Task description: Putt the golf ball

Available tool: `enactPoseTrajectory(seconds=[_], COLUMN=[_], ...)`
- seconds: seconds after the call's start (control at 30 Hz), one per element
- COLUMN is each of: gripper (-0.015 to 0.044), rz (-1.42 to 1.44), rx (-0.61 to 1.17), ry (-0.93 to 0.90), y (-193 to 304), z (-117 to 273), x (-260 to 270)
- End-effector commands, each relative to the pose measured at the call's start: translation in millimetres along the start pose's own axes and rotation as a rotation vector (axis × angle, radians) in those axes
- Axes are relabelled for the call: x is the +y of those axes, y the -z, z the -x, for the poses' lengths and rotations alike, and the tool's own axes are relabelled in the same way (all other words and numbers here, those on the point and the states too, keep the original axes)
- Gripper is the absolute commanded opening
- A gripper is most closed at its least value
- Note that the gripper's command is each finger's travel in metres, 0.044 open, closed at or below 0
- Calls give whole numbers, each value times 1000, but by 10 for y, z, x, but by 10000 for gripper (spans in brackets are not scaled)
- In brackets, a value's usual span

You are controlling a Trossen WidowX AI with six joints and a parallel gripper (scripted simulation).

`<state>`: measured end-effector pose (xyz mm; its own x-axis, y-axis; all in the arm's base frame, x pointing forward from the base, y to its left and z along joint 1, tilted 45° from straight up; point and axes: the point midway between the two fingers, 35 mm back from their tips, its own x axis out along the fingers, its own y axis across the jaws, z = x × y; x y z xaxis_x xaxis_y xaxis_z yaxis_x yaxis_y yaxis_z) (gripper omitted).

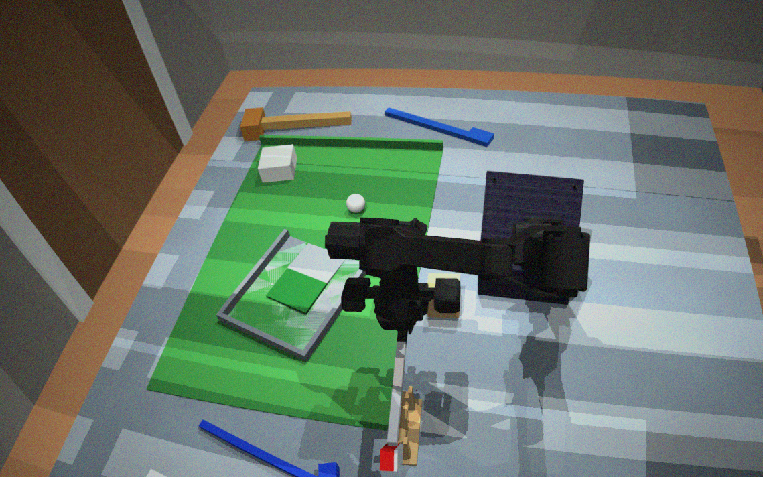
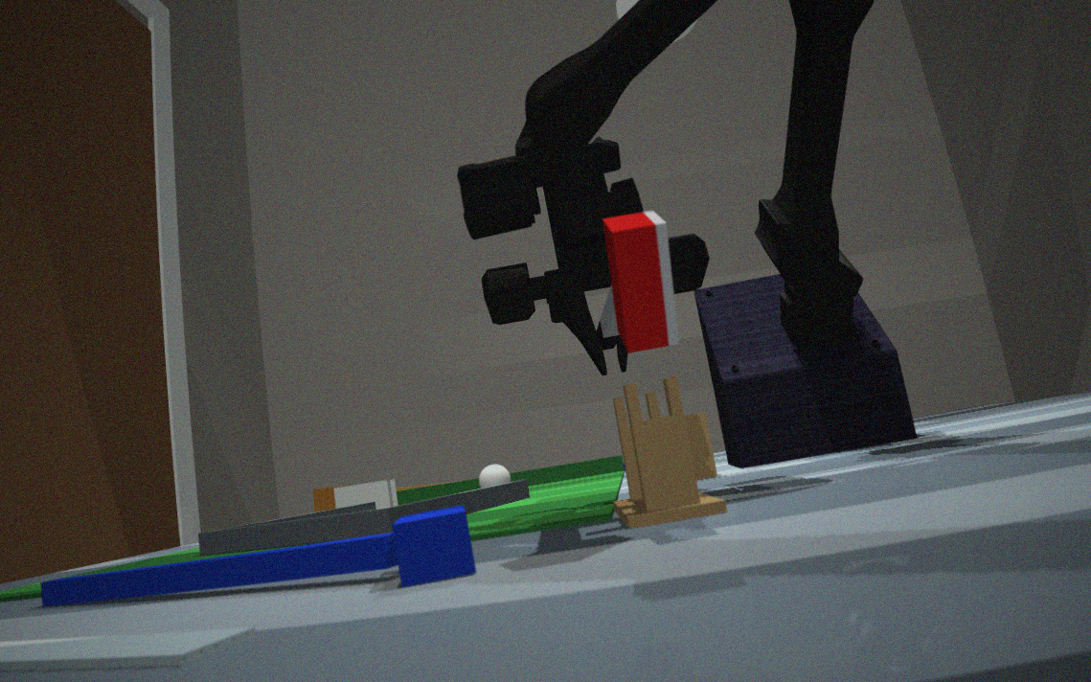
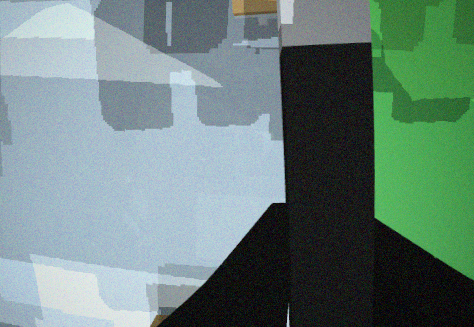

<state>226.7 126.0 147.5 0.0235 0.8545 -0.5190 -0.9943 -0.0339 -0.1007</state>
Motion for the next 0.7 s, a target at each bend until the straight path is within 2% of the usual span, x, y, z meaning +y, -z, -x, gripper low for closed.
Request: enactPoseTrajectory(seconds=[0.0,0.3,0.67], gripper=[0,0,0], rz=[10,-46,-431], rx=[-18,5,110], ry=[11,16,92], y=[-106,6,720], z=[198,217,469], x=[10,-18,-212])
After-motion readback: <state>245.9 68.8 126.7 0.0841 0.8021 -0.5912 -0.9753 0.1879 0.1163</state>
